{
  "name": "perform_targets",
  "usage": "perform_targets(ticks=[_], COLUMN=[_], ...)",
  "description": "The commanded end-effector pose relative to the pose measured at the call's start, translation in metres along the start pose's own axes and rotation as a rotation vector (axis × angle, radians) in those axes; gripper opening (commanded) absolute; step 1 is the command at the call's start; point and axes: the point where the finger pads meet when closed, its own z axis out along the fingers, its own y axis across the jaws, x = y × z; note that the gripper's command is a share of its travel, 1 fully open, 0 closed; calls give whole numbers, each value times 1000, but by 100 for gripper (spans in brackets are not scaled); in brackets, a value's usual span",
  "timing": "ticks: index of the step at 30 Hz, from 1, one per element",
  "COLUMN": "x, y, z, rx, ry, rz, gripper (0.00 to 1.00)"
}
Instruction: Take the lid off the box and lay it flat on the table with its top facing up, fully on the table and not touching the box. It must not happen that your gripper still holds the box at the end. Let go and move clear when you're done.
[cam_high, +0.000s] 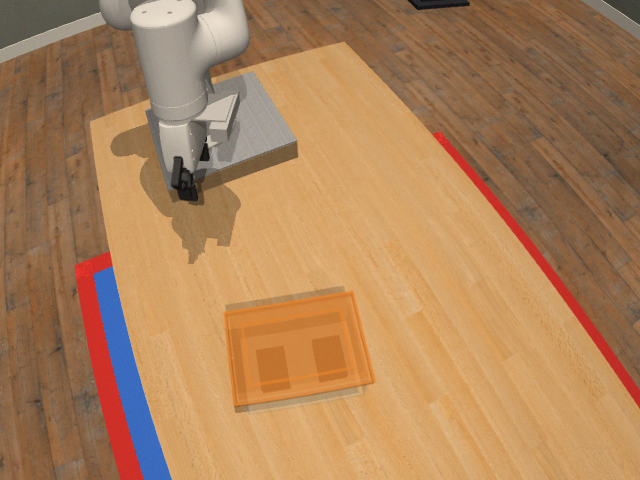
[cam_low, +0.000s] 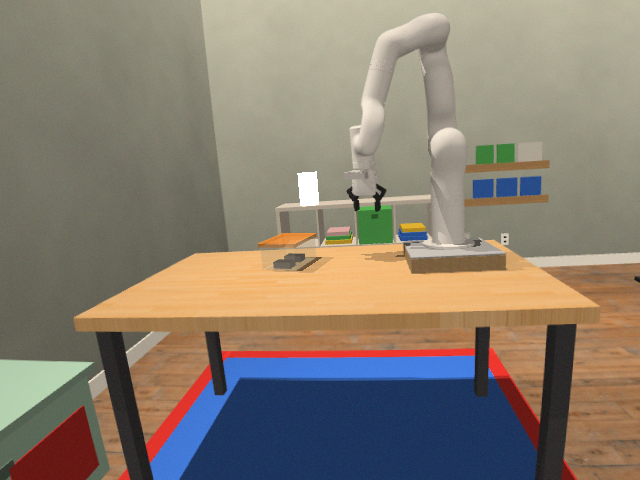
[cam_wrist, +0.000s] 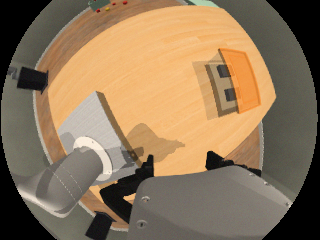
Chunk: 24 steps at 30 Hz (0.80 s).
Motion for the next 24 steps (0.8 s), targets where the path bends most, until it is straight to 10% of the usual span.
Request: perform_targets(ticks=[1,24], x=[-9,-38], y=[-3,28], z=[6,20], rx=[6,50], ry=[-88,-412], rz=[-214,-1096], gripper=[100,100])
